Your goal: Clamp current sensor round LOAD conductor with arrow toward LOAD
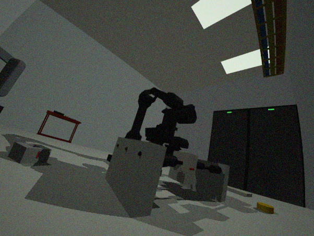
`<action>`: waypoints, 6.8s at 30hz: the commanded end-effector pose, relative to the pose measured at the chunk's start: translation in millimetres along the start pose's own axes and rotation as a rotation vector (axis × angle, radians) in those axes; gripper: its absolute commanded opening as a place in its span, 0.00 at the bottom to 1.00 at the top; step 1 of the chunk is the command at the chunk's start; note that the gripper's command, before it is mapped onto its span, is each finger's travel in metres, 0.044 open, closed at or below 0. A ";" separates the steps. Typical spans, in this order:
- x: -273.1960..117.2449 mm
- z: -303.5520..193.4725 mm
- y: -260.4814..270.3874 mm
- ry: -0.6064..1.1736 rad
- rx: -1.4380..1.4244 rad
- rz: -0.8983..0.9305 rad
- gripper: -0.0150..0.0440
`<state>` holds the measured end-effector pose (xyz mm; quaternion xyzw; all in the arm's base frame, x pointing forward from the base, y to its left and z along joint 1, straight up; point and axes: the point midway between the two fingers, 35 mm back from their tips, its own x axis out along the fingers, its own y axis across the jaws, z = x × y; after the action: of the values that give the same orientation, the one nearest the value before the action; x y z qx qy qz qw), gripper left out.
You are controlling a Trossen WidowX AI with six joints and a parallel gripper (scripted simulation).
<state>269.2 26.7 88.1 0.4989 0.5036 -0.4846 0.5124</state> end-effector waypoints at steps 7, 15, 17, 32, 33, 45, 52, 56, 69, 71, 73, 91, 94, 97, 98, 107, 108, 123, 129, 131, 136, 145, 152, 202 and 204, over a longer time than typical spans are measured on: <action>-8.4 0.2 1.3 -0.003 0.007 0.010 0.25; -8.4 0.2 1.3 -0.003 0.007 0.010 0.25; -5.1 0.4 -0.7 -0.003 0.001 -0.002 0.25; -5.1 0.4 -0.7 -0.003 0.001 -0.002 0.52; -5.1 0.4 -0.7 -0.003 0.001 -0.002 0.57; -4.9 0.5 -1.0 -0.003 0.002 -0.001 0.91; -4.9 0.5 -1.0 -0.003 0.002 -0.001 0.79; -4.9 0.5 -1.0 -0.003 0.002 -0.001 0.75; -5.1 0.5 -1.1 -0.003 0.002 -0.001 0.57; -6.1 0.5 -1.2 -0.003 0.003 0.001 0.48; -7.9 0.5 -1.3 -0.003 0.004 0.004 0.39; -6.4 0.5 4.2 -0.003 0.002 -0.086 0.25; -6.4 0.5 4.2 -0.003 0.002 -0.086 0.25; -5.6 0.5 4.2 -0.003 0.002 -0.086 0.25; -4.8 0.6 4.2 -0.003 0.002 -0.086 0.25; -4.5 1.3 3.5 -0.008 0.006 -0.087 0.52; -4.5 1.3 3.5 -0.008 0.006 -0.087 0.57; -4.5 1.3 3.5 -0.008 0.006 -0.087 0.69; -4.5 1.3 3.5 -0.008 0.006 -0.087 0.69; -4.5 1.3 3.5 -0.008 0.006 -0.087 0.69; -4.5 1.3 3.5 -0.008 0.006 -0.087 0.69; -4.5 1.3 3.5 -0.008 0.006 -0.087 0.73; -4.5 1.3 3.5 -0.008 0.006 -0.087 1.00; -102.4 0.8 0.6 -0.003 0.007 0.010 1.00; -102.4 0.8 0.6 -0.003 0.007 0.010 1.00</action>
<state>267.8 25.5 190.2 0.5023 0.4995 -0.4835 0.5143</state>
